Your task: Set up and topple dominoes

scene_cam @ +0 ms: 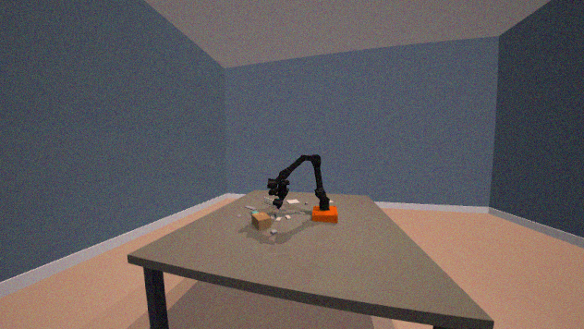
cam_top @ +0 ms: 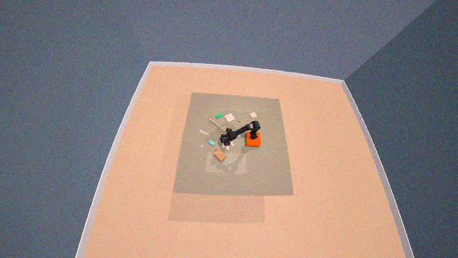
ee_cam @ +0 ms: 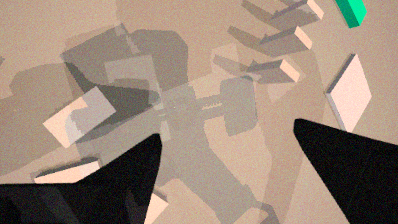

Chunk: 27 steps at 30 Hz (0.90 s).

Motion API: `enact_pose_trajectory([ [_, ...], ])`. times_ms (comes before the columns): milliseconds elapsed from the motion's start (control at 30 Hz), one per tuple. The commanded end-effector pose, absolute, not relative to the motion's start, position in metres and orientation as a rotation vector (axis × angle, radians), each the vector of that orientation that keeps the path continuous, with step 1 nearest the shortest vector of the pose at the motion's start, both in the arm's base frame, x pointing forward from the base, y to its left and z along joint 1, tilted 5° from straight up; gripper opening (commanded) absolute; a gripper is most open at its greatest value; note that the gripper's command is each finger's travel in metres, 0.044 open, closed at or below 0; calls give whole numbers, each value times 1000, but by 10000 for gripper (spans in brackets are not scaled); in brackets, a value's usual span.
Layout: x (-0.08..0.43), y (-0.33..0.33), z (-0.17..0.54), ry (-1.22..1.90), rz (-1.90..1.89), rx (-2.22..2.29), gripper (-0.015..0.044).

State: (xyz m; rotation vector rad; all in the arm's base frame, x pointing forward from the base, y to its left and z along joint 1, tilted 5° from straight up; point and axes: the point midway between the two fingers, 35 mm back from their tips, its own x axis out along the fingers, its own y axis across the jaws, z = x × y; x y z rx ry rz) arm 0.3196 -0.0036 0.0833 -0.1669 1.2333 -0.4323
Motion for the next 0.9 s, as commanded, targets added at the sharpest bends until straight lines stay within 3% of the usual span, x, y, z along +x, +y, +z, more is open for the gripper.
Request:
enact_pose_trajectory([
  [0,270,41,92,1309,-735,820,440],
  [700,263,44,93,1309,-794,929,440],
  [867,269,46,52,1309,-794,929,440],
])
